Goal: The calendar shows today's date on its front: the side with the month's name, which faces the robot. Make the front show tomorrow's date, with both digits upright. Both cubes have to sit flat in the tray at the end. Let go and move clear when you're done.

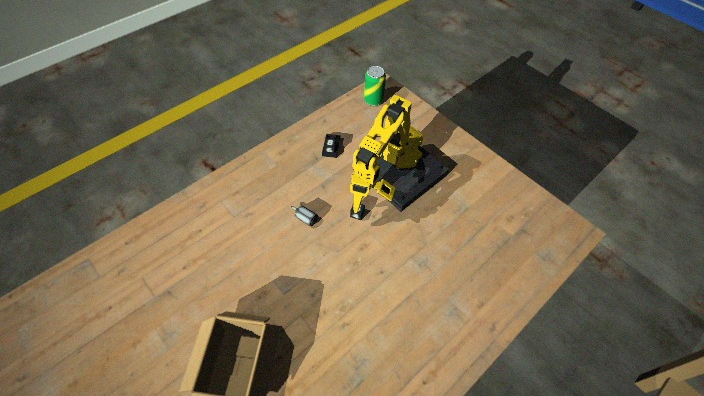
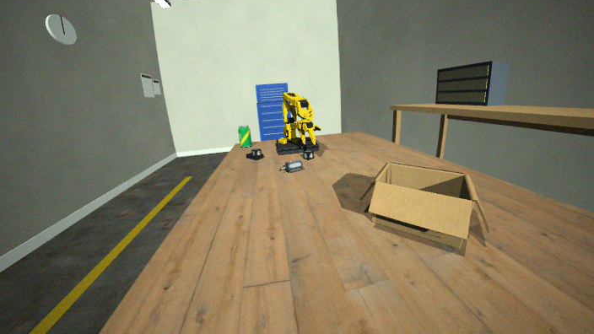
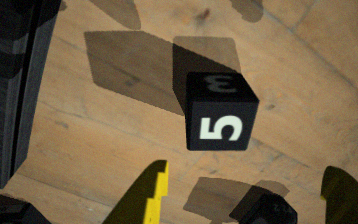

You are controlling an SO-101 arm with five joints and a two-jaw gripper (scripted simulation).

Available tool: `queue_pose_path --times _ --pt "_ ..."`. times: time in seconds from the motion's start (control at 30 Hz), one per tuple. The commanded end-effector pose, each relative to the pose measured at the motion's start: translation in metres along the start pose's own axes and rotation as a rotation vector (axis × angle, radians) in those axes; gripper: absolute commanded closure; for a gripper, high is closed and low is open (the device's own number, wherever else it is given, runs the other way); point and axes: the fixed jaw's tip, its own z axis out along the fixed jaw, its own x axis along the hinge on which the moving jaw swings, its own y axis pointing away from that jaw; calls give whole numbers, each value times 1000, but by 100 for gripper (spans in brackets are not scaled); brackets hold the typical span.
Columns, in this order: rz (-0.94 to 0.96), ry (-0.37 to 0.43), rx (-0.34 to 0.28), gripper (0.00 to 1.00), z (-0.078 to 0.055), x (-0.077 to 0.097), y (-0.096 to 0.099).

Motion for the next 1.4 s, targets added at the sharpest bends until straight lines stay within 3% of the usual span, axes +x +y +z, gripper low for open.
queue_pose_path --times 0.0,0.3,0.33,1.07,1.37 --pt "3 -7 -22 65 4 1 4" --pt "3 -7 -22 65 4 1 4" --pt "27 -16 -51 65 9 5 7" --pt "27 -16 -51 65 10 5 7" --pt "27 -16 -51 65 18 5 7"
